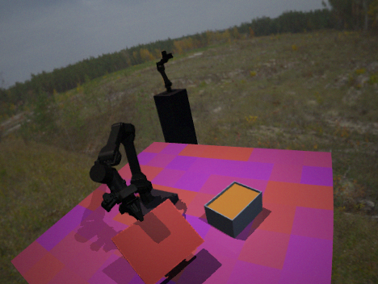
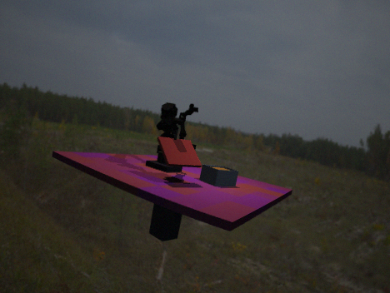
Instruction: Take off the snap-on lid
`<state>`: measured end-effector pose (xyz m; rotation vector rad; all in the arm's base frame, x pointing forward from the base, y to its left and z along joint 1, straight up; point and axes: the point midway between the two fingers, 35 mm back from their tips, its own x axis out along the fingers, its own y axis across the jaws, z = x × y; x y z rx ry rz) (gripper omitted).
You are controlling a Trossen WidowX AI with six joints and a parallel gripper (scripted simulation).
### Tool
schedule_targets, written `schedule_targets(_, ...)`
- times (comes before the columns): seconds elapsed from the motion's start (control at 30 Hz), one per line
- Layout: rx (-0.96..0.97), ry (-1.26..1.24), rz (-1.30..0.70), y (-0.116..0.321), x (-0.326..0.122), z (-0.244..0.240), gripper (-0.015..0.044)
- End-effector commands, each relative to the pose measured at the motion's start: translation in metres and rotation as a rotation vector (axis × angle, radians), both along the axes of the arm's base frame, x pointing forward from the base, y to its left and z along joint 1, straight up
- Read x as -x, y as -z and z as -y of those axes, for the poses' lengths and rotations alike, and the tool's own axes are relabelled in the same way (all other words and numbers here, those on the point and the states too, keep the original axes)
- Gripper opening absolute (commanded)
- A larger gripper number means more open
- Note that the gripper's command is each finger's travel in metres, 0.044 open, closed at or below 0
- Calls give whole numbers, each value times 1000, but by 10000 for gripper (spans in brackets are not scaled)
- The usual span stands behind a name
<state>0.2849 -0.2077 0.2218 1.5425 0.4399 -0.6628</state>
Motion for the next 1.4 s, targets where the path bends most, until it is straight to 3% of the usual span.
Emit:
schedule_targets(0.0, 15, -6, 18, -8, 1, 8, 0)
schedule_targets(1.37, 15, -6, 18, 24, 3, 11, 0)
